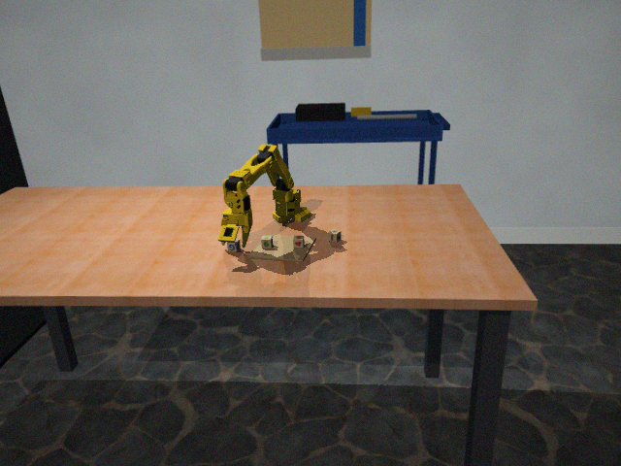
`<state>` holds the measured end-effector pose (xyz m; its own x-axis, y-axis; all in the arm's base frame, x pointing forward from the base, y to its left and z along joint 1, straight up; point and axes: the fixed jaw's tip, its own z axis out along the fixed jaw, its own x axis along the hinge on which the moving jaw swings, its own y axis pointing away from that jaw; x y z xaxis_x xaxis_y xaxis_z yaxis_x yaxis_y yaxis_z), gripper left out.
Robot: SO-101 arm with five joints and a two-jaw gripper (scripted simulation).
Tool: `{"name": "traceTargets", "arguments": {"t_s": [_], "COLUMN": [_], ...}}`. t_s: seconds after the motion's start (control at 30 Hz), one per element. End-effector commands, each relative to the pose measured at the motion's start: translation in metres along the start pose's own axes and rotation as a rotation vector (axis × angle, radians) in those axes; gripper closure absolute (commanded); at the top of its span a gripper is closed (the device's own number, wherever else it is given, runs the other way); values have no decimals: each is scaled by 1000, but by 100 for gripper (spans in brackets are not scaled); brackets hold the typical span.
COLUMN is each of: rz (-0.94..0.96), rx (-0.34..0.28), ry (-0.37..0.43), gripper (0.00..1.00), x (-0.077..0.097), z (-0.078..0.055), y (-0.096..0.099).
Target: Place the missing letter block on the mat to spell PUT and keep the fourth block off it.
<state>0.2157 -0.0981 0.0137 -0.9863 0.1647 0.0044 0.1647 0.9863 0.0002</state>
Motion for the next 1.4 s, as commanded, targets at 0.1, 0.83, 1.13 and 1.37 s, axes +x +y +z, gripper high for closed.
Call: {"name": "traceTargets", "arguments": {"t_s": [0.1,0.83,1.13,1.37], "rz": [0,0,0,0], "rx": [17,18,19,19], "ry": [-58,-57,-57,-57], "gripper": [71,83,87,87], "x": [-7,-7,-7,-7], "z": [-11,-11,-11,-11], "y": [-4,-11,-14,-14]}}
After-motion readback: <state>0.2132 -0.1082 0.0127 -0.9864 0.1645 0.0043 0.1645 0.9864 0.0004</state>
